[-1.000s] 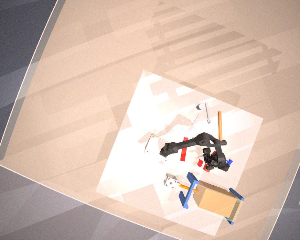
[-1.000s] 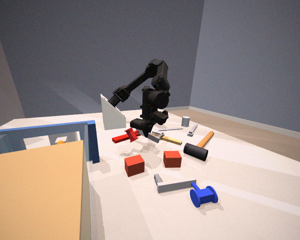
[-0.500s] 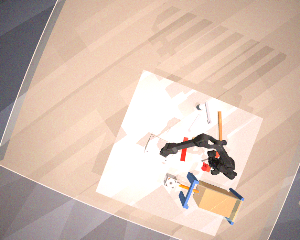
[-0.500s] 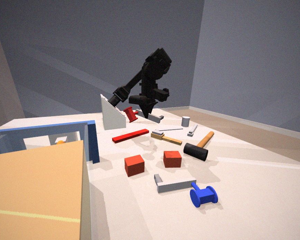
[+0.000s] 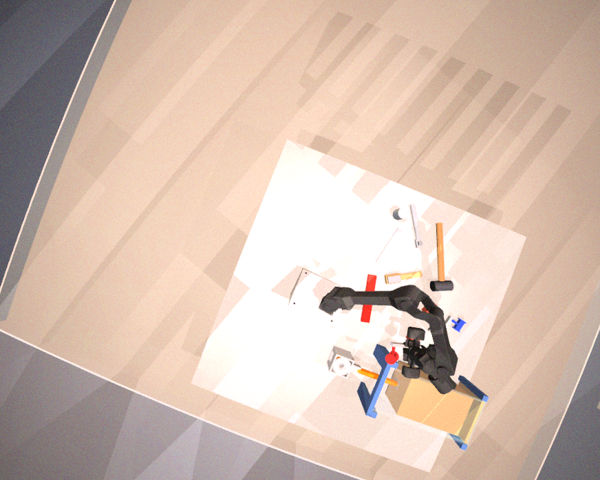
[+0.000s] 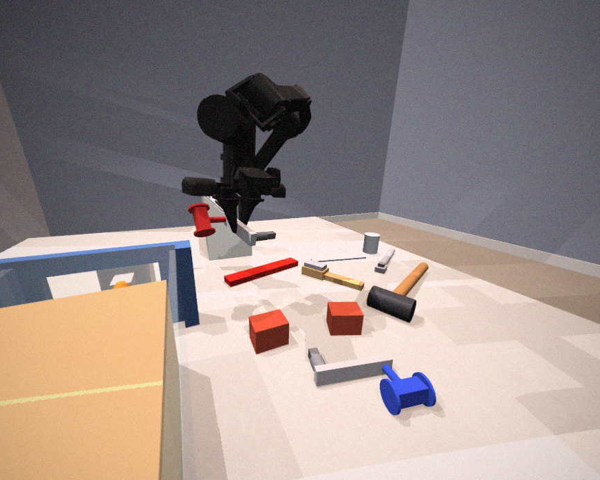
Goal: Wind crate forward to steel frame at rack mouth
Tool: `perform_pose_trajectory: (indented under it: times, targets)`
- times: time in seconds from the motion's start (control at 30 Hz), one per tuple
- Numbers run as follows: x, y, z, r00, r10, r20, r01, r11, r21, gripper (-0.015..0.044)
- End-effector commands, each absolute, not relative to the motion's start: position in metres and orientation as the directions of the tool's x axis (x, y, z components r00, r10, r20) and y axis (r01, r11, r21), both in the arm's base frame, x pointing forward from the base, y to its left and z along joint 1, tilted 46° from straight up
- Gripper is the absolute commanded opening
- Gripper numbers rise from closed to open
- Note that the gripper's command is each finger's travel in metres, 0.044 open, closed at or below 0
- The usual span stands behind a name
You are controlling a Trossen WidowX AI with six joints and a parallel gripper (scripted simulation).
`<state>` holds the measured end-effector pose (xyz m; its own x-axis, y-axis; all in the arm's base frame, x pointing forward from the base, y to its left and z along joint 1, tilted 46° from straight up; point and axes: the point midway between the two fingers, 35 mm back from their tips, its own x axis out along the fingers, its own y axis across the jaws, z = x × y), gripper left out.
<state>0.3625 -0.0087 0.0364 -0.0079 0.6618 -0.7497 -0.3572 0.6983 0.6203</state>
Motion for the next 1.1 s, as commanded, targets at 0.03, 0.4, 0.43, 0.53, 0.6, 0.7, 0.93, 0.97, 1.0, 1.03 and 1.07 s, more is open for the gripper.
perform_pose_trajectory:
  times: [0.03,0.4,0.43,0.53,0.6,0.7,0.93,0.97,1.0,1.03,1.07]
  targets:
    - [0.356,-0.035,0.017,-0.003,0.649,-0.761,-0.269,0.732,0.626,0.0000]
    - [0.320,-0.101,-0.038,-0.025,0.634,-0.773,-0.049,0.772,0.634,0.0000]
    - [0.316,-0.106,-0.042,-0.027,0.634,-0.773,-0.030,0.773,0.634,0.0000]
    - [0.303,-0.121,-0.056,-0.035,0.635,-0.772,0.029,0.772,0.635,0.0000]
    - [0.293,-0.130,-0.065,-0.040,0.637,-0.770,0.067,0.770,0.634,0.0000]
    - [0.279,-0.142,-0.079,-0.044,0.644,-0.763,0.115,0.762,0.637,0.0000]
    - [0.242,-0.166,-0.111,-0.049,0.670,-0.741,0.213,0.732,0.647,0.0000]
    - [0.236,-0.168,-0.115,-0.050,0.674,-0.737,0.227,0.726,0.649,0.0000]
    - [0.231,-0.171,-0.119,-0.050,0.679,-0.733,0.240,0.720,0.651,0.0000]
    - [0.225,-0.173,-0.124,-0.049,0.683,-0.728,0.253,0.714,0.653,0.0000]
    - [0.219,-0.175,-0.128,-0.049,0.688,-0.724,0.266,0.708,0.655,0.0000]
